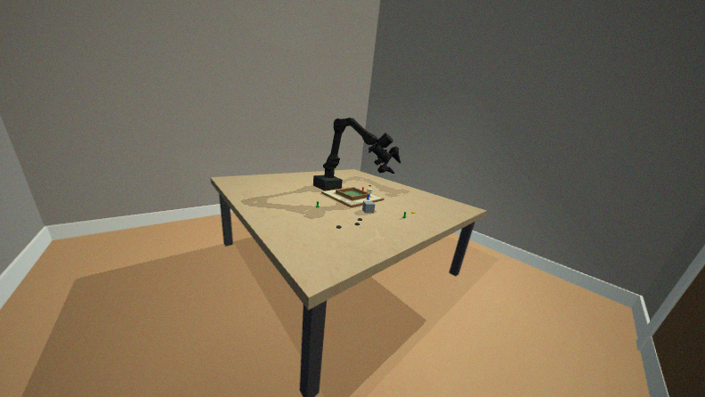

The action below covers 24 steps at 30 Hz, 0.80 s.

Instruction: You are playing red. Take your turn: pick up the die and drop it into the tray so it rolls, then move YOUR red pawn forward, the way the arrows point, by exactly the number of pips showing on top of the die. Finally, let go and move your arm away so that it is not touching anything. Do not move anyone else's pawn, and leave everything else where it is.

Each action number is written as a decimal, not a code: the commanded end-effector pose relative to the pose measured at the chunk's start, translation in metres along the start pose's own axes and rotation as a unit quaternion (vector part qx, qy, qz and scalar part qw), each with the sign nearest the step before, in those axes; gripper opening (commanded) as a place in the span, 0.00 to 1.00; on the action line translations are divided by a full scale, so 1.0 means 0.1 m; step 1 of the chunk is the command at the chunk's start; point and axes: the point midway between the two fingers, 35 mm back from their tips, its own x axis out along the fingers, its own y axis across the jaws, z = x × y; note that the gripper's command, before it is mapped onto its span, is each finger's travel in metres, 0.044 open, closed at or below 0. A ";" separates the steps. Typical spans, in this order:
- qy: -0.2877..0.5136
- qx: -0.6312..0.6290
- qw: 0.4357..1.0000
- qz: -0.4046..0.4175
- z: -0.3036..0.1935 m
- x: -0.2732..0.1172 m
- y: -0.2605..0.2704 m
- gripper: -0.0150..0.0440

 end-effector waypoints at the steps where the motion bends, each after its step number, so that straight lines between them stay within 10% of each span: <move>1: -0.001 0.009 1.000 0.002 0.01 0.01 0.01 0.89; 10: -0.008 0.418 0.898 0.136 0.51 0.19 0.30 0.72; 24: 0.210 0.813 0.452 0.302 1.34 0.10 0.77 0.72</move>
